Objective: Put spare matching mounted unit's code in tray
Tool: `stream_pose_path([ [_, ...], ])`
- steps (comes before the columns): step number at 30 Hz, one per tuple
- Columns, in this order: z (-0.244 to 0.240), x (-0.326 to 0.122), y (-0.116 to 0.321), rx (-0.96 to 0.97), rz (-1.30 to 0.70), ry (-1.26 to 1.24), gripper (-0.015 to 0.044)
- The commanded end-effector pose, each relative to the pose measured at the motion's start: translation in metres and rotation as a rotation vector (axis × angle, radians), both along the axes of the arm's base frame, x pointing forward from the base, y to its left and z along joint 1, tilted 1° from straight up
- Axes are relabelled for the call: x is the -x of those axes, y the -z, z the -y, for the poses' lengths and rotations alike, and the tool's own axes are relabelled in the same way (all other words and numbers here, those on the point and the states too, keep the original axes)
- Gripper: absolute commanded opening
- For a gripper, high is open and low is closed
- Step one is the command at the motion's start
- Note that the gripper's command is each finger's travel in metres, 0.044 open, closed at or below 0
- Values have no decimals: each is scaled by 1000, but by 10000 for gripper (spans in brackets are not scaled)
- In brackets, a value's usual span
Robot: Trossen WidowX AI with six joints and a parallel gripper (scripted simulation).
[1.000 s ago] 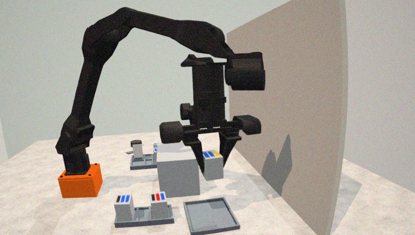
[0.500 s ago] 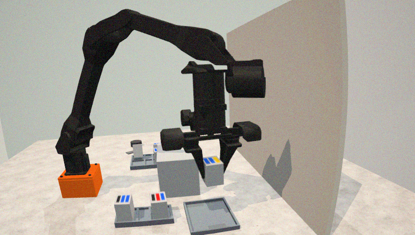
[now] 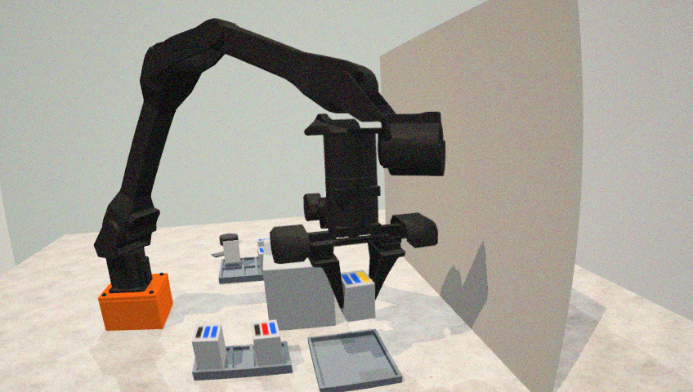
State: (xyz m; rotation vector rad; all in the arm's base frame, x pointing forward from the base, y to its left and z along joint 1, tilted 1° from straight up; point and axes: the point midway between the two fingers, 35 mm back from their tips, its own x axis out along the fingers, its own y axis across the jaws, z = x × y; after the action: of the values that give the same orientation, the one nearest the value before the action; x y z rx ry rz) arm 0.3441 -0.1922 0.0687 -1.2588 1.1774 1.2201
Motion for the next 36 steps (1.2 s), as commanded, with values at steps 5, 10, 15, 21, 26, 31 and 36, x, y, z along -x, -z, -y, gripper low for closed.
stream_pose_path([
  [5,0,1,8,1,-3,-4,0],
  [10,0,1,12,1,-3,-4,0],
  [15,0,1,16,1,-3,-4,0],
  [21,-1,2,21,1,-3,-4,0],
  [26,-1,2,26,1,-3,-4,0],
  [31,-1,2,30,1,-3,-4,0],
  [36,-1,3,34,1,-4,-4,0],
])
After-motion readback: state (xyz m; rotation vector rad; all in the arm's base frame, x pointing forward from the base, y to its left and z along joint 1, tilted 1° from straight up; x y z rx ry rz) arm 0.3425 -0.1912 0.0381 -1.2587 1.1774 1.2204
